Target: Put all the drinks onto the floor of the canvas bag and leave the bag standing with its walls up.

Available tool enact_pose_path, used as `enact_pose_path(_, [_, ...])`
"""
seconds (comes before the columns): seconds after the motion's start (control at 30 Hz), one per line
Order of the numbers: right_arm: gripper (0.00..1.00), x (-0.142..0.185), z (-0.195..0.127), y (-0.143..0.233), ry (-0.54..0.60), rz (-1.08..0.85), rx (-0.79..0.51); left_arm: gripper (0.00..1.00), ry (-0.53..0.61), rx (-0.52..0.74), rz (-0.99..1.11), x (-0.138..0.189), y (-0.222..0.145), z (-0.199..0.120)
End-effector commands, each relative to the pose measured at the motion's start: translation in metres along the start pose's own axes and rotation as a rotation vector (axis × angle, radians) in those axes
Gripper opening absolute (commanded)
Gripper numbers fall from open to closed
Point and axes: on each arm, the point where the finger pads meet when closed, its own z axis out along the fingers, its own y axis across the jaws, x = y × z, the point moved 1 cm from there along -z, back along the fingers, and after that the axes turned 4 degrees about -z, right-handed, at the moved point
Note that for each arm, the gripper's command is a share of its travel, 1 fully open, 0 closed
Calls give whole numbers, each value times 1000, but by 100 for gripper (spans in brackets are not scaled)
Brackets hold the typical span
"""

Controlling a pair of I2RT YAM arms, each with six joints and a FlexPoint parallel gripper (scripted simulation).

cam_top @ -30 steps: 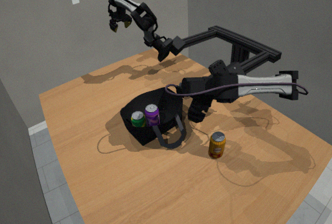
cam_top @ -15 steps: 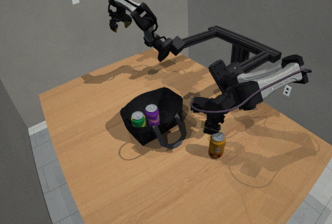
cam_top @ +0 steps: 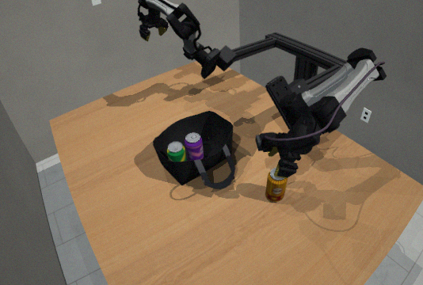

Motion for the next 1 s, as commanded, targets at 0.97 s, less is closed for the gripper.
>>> enact_pose_path(0.97, [86, 1, -8, 2, -14, -18, 17, 84, -58, -122, -21, 14, 23, 17])
